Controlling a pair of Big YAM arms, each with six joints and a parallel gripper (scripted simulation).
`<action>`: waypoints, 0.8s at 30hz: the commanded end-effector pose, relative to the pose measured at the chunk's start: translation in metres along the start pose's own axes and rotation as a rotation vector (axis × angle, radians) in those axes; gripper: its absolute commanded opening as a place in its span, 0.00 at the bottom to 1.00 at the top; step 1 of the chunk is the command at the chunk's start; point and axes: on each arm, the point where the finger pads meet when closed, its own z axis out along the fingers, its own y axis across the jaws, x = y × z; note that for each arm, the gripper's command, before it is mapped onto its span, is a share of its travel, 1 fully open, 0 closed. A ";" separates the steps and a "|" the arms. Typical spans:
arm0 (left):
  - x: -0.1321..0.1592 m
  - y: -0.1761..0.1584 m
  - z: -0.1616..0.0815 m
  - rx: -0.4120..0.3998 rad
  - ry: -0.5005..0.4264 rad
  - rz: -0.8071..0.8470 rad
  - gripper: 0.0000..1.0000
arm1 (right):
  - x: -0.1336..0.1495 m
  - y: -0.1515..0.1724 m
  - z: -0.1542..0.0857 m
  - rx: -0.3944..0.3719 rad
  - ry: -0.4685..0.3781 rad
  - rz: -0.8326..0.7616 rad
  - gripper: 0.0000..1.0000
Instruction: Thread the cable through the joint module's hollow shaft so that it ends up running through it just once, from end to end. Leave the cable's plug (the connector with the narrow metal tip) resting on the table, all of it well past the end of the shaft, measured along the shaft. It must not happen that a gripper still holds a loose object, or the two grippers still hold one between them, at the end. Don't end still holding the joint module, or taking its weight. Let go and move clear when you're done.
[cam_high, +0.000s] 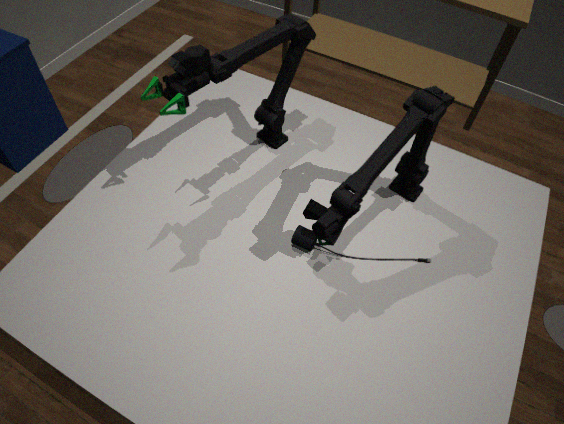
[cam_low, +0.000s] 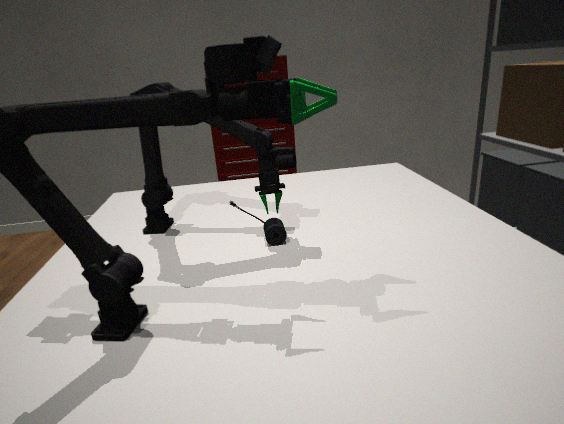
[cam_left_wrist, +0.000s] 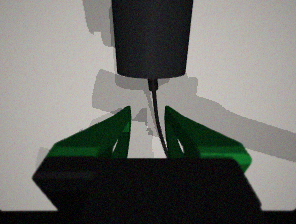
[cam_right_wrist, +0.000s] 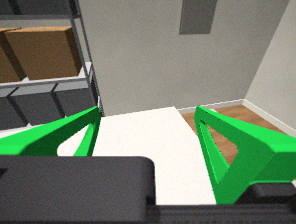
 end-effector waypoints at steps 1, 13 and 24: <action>-0.007 0.004 0.000 -0.002 -0.006 0.025 0.32 | -0.010 0.005 0.001 -0.010 -0.014 0.009 0.96; -0.006 0.000 -0.001 -0.013 -0.011 0.027 0.32 | -0.010 0.005 0.001 -0.010 -0.014 0.009 0.96; -0.006 -0.001 0.004 0.004 -0.005 0.027 0.32 | -0.010 0.005 0.001 -0.010 -0.014 0.009 0.96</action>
